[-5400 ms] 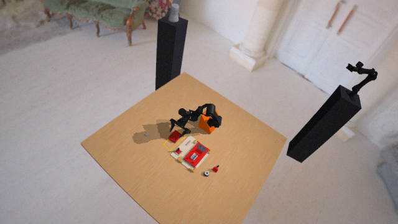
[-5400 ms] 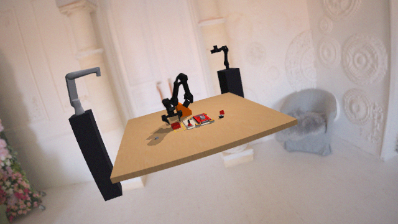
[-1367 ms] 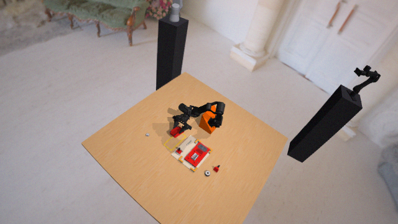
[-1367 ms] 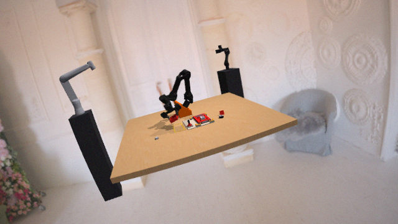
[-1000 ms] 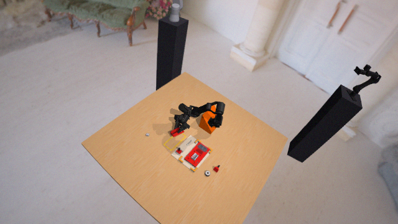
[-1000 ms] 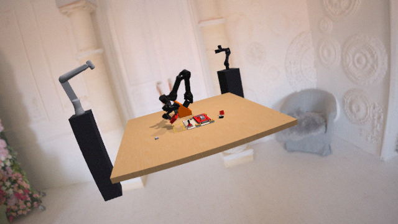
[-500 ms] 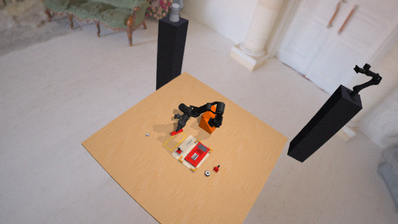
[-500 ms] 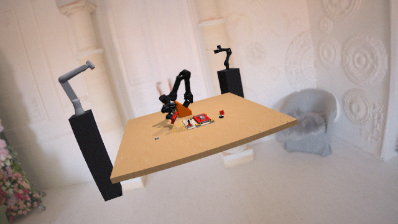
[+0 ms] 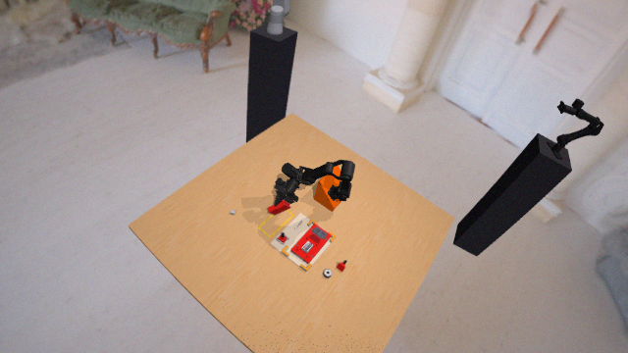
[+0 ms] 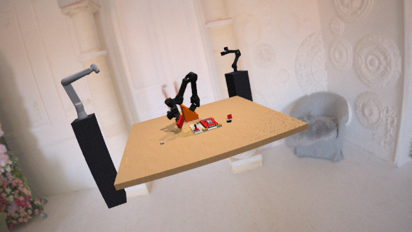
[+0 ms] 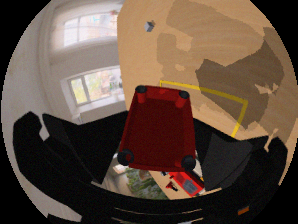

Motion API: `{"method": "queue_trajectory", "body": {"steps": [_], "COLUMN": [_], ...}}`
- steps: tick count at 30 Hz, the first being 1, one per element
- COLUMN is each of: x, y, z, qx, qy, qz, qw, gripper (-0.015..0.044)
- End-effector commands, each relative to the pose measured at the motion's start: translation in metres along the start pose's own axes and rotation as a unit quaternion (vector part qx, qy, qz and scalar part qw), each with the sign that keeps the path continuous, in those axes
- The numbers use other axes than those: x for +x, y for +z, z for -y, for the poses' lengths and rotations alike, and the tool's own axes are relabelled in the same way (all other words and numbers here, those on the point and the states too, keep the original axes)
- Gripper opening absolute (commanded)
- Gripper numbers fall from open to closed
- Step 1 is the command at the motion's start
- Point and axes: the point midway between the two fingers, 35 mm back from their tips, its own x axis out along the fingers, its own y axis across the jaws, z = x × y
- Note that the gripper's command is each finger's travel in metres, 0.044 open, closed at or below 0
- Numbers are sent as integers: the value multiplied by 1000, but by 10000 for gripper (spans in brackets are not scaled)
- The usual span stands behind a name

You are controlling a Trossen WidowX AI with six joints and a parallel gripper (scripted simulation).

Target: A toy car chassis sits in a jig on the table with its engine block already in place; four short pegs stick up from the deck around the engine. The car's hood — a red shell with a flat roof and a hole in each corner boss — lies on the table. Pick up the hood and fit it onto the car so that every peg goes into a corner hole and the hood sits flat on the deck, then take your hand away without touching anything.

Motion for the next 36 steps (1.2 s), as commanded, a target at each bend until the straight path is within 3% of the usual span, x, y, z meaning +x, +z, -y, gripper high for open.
{"method": "queue_trajectory", "body": {"steps": [1, 17, 36], "x": [0, 1, 8], "y": [-1, 0, 6], "z": [0, 4, 26], "qx": [70, 269, 513], "qy": [1, 0, -1], "qz": [-3, -3, -3], "qw": [998, 963, 858], "gripper": [0, 0, 0]}}
